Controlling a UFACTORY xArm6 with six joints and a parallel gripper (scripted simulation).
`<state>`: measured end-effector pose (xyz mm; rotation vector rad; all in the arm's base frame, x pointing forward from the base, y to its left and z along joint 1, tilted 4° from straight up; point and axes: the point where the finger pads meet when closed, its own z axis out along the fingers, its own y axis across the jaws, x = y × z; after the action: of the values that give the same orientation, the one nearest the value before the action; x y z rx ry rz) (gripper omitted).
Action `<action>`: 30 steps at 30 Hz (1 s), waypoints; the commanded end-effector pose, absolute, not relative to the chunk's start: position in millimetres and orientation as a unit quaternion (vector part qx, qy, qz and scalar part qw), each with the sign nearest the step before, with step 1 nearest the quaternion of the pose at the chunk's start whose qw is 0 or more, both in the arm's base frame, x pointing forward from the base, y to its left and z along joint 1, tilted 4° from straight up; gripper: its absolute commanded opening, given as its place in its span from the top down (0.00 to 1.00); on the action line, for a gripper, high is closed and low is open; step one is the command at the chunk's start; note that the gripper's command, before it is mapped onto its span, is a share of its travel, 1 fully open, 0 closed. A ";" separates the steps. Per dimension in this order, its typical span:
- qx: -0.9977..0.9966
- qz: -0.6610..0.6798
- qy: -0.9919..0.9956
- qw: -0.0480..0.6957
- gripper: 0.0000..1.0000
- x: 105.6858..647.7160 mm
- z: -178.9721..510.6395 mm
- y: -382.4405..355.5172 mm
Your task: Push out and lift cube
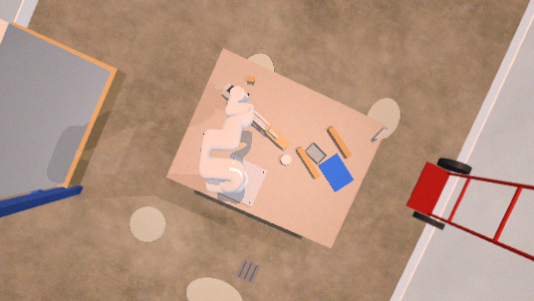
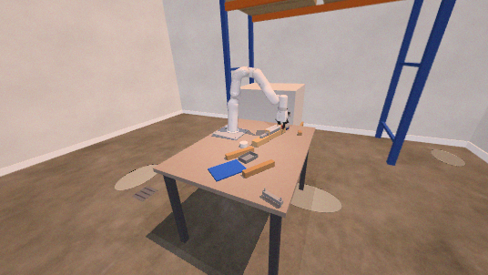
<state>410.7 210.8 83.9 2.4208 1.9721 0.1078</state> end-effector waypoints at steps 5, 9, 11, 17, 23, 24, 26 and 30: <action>0.775 0.036 0.631 0.009 0.57 411.8 85.3 211.4; 0.775 0.036 0.631 0.009 1.00 411.8 85.3 211.4; 0.775 0.036 0.631 0.009 1.00 411.8 85.3 211.4; 0.775 0.036 0.631 0.009 1.00 411.8 85.3 211.4; 0.775 0.036 0.631 0.009 1.00 411.8 85.3 211.4; 0.775 0.036 0.631 0.009 1.00 411.8 85.3 211.4; 0.775 0.036 0.631 0.009 1.00 411.8 85.3 211.4; 0.775 0.036 0.631 0.009 1.00 411.8 85.3 211.4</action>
<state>410.6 210.8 83.8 2.4209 1.9722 0.1076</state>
